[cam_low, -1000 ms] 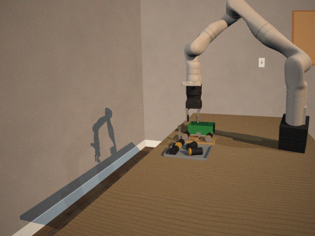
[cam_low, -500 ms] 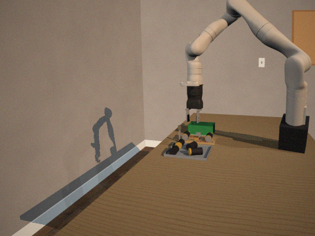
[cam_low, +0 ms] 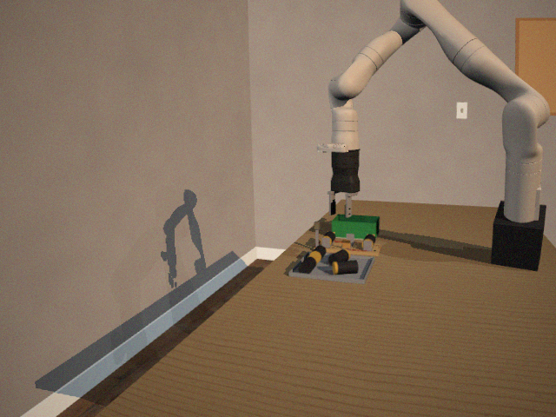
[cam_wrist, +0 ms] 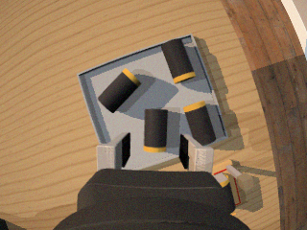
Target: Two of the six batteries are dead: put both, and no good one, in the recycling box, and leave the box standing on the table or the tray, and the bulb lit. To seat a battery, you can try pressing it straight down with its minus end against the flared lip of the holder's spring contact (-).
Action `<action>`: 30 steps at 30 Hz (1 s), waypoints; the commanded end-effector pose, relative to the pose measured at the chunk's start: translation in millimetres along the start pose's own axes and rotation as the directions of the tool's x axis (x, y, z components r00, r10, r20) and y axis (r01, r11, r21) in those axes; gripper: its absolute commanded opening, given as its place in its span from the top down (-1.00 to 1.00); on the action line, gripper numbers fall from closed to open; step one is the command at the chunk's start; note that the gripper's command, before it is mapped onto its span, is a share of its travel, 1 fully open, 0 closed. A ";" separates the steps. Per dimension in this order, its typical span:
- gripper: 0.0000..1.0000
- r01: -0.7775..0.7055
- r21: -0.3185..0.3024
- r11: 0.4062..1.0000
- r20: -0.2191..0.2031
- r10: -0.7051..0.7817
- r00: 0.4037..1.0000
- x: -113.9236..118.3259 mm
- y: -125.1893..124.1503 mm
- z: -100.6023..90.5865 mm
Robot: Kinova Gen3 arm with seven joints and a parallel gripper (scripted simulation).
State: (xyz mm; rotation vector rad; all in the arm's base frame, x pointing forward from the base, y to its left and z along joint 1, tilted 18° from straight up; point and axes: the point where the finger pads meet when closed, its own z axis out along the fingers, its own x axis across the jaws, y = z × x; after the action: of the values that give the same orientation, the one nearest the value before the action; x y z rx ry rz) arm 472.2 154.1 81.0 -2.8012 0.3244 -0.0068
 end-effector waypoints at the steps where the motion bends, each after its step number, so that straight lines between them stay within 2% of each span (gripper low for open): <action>1: -0.81 0.000 -0.001 1.000 -0.003 0.000 1.000 0.5 -0.5 -1.2; 13: -0.81 -0.004 -0.001 1.000 -0.003 0.004 1.000 0.5 -0.5 2.0; 16: -0.81 -0.004 -0.001 1.000 -0.003 0.004 1.000 0.6 -0.5 17.4; 18: -0.81 -0.004 -0.001 1.000 -0.003 0.004 1.000 0.6 -0.5 17.4; 23: -0.81 -0.004 -0.001 1.000 -0.003 0.004 1.000 0.7 -0.5 59.9; 26: -0.81 -0.004 -0.001 1.000 -0.003 0.004 1.000 0.8 -0.5 78.8; 30: -0.81 -0.004 -0.001 1.000 -0.003 0.003 1.000 0.8 -0.5 85.2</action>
State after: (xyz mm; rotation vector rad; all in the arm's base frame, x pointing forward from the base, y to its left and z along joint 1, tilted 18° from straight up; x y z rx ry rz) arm 480.9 172.3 5.5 -2.8041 0.3469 -0.0281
